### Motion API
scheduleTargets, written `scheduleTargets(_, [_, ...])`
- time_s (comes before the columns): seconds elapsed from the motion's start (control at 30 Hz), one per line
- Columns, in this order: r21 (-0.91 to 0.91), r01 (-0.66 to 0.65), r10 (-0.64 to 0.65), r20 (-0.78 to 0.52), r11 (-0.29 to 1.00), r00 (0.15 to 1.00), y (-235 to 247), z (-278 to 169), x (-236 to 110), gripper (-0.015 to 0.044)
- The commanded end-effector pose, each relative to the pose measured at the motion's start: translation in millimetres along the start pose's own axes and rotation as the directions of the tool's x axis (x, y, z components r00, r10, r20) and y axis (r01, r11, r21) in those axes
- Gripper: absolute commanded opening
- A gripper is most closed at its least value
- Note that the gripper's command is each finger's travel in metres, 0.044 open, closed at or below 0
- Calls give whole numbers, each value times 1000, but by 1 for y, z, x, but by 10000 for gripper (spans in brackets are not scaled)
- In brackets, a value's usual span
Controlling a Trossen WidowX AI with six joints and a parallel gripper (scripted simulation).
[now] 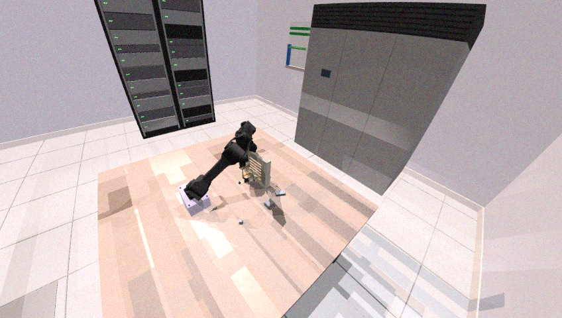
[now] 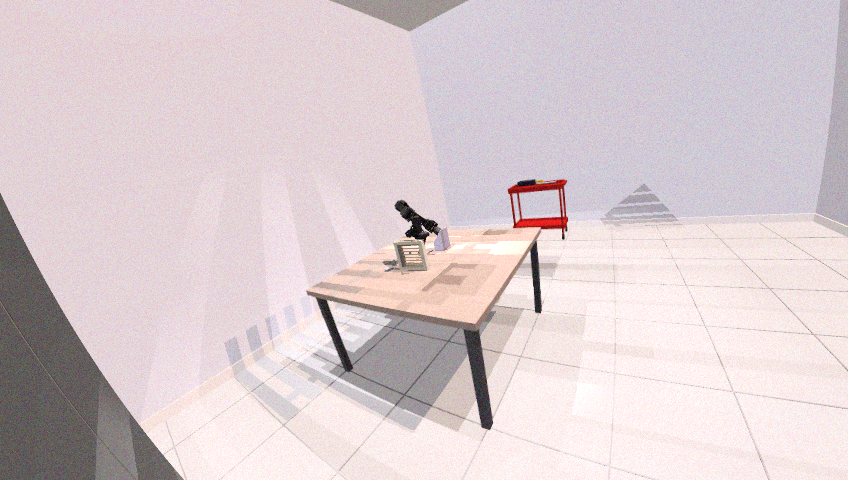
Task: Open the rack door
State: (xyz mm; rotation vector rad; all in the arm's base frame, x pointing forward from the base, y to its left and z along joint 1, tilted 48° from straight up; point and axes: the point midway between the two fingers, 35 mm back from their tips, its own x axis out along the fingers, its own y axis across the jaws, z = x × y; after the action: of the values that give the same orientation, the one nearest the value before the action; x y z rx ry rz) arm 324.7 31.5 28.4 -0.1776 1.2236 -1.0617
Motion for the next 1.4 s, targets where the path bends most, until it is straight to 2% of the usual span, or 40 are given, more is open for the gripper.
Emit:
scheduleTargets(0.0, [222,-2,1,3,975,1000,0,1,0,287])
scheduleTargets(0.27, [581,-3,1,3,814,1000,0,1,0,287])
scheduleTargets(0.5, [823,-4,1,4,568,1000,0,1,0,287])
scheduleTargets(0.67, [925,-5,1,5,380,1000,0,1,0,287])
scheduleTargets(1.17, [928,-5,1,5,372,1000,0,1,0,287])
scheduleTargets(1.37, [928,-5,1,5,372,1000,0,1,0,247])
